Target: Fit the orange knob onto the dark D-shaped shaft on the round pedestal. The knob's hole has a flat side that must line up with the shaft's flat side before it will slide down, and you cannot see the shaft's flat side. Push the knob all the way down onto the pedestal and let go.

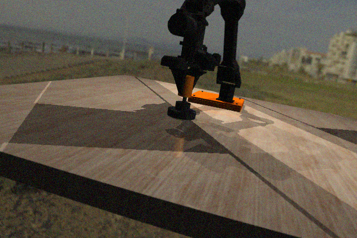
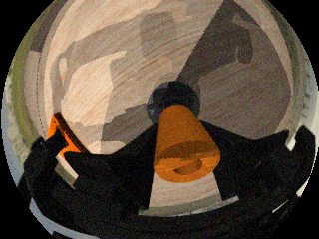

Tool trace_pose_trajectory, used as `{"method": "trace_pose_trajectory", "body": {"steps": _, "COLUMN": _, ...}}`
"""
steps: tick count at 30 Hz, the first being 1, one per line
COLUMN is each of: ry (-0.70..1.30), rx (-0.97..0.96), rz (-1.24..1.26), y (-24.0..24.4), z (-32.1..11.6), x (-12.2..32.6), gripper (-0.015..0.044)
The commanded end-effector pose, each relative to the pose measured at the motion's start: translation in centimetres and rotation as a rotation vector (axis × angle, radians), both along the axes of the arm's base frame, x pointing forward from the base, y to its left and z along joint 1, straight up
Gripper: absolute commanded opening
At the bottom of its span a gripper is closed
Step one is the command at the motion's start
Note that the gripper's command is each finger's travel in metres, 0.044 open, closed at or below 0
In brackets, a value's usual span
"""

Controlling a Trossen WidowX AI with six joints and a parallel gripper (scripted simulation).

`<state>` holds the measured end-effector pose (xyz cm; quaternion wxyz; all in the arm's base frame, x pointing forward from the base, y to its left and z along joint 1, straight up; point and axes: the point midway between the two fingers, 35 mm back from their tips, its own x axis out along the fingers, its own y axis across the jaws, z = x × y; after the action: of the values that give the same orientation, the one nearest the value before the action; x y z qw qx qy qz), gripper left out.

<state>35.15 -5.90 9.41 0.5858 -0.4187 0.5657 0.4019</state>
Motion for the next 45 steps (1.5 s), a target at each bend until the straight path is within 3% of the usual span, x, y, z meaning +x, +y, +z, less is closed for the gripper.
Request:
{"method": "trace_pose_trajectory", "body": {"steps": 1, "ry": -0.005, "rx": 0.001, "rz": 0.047, "y": 0.08, "z": 0.31, "x": -0.09, "gripper": 0.0}}
{"method": "trace_pose_trajectory", "body": {"steps": 6, "ry": -0.005, "rx": -0.005, "rz": 0.204, "y": 0.09, "z": 0.21, "x": -0.11, "gripper": 0.0}}
{"method": "trace_pose_trajectory", "body": {"steps": 45, "ry": -0.004, "rx": -0.007, "rz": 0.258, "y": 0.09, "z": 0.29, "x": -0.15, "gripper": 0.0}}
